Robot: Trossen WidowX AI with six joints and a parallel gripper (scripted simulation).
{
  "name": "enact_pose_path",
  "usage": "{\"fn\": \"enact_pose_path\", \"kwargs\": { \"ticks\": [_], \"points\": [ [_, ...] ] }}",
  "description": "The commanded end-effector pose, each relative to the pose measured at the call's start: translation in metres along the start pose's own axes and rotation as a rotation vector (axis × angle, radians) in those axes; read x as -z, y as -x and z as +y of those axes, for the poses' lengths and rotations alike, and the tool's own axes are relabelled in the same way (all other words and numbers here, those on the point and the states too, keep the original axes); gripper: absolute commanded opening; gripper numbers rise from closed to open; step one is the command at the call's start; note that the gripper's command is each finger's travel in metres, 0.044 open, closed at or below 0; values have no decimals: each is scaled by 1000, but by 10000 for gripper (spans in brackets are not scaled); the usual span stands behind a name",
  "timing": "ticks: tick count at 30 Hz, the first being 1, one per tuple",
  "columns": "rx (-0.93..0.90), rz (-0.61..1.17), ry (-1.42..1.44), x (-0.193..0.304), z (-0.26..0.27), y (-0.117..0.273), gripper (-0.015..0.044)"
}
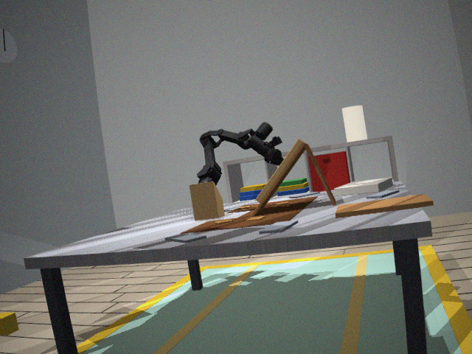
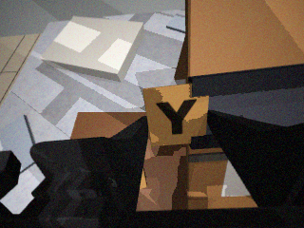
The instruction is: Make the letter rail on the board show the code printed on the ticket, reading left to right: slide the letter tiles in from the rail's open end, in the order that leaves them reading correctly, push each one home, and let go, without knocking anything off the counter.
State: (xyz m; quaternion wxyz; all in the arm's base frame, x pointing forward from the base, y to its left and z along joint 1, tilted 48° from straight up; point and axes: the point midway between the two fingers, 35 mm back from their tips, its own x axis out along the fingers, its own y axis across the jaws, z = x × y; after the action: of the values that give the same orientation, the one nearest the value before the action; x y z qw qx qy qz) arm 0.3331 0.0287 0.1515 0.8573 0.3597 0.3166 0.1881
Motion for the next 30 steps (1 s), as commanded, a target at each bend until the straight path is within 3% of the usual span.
{"fn": "enact_pose_path", "kwargs": {
  "ticks": [1, 30],
  "points": [
    [-4, 4, 2, 1, -2, -1, 0],
    [-4, 4, 2, 1, -17, -1, 0]
  ]
}}
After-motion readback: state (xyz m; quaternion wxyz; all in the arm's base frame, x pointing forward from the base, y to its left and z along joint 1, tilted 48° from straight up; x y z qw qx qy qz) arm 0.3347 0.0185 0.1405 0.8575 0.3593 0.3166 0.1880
